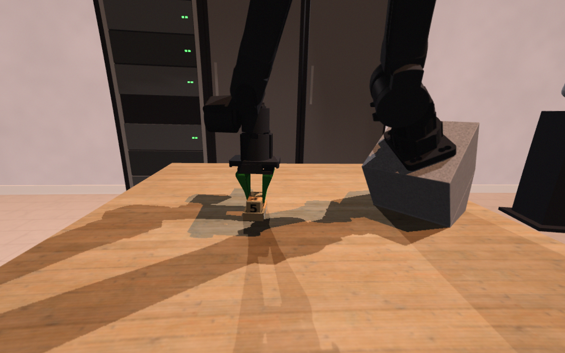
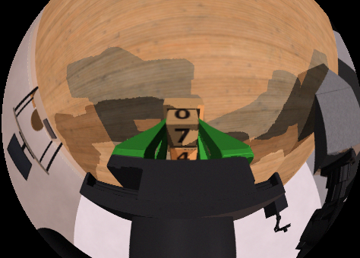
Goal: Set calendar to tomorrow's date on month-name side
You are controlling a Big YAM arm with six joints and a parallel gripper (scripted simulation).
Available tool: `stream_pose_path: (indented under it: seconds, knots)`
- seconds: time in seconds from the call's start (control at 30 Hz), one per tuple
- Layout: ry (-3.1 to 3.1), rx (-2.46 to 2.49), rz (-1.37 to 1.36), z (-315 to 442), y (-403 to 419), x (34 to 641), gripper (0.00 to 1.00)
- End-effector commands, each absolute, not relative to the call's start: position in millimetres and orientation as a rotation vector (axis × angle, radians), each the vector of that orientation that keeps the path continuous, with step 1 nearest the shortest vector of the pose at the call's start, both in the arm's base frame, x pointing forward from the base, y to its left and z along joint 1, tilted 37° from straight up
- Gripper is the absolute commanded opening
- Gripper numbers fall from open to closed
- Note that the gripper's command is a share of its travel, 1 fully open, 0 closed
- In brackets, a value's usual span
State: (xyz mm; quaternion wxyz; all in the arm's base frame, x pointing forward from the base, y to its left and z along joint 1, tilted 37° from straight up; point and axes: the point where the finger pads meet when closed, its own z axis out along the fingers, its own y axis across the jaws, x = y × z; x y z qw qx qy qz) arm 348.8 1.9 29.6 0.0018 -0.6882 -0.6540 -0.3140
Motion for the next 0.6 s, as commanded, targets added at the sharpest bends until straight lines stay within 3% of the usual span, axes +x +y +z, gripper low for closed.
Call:
stream_pose_path:
  seconds: [0.0, 0.57]
  knots:
    - [-2.048, -2.181, -1.001, 32, -2, 353, 0.26]
    - [-2.065, -2.178, -1.016, 46, -9, 353, 0.26]
